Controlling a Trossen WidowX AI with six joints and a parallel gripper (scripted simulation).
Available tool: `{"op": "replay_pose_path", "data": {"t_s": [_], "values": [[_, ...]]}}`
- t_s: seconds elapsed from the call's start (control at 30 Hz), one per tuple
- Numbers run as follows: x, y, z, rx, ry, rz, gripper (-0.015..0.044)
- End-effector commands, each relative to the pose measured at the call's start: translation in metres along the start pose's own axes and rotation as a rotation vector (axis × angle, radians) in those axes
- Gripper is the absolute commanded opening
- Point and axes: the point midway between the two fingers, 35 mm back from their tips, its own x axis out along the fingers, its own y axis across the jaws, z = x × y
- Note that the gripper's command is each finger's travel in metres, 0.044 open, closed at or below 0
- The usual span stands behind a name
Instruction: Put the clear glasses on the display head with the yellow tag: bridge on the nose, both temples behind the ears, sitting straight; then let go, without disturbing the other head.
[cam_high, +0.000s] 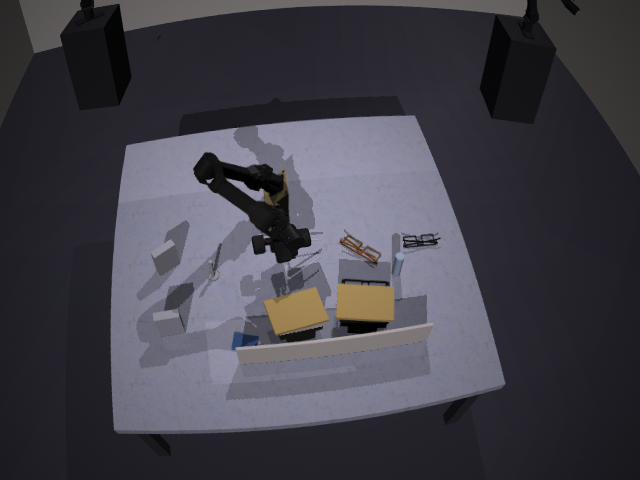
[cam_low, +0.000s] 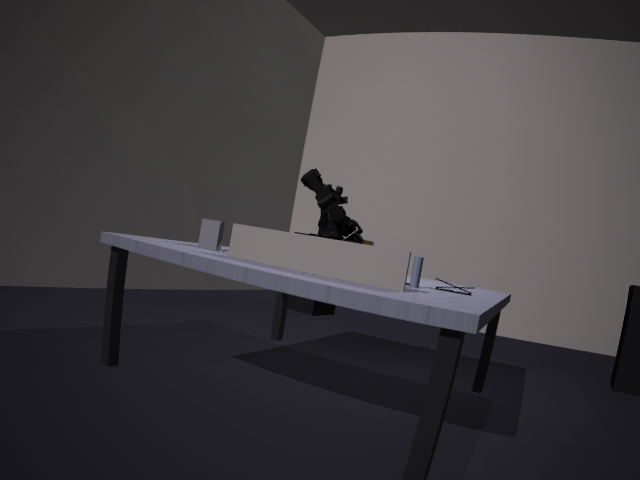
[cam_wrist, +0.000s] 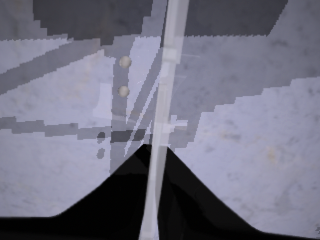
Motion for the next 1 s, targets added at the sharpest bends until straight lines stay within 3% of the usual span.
{"op": "replay_pose_path", "data": {"t_s": [0.0, 0.6, 0.97], "values": [[-0.003, 0.0, 0.001, 0.0, -0.001, 0.002, 0.0], [-0.098, 0.007, 0.006, -0.004, -0.001, 0.001, 0.0], [-0.102, -0.017, 0.019, -0.008, 0.0, 0.026, 0.0]]}}
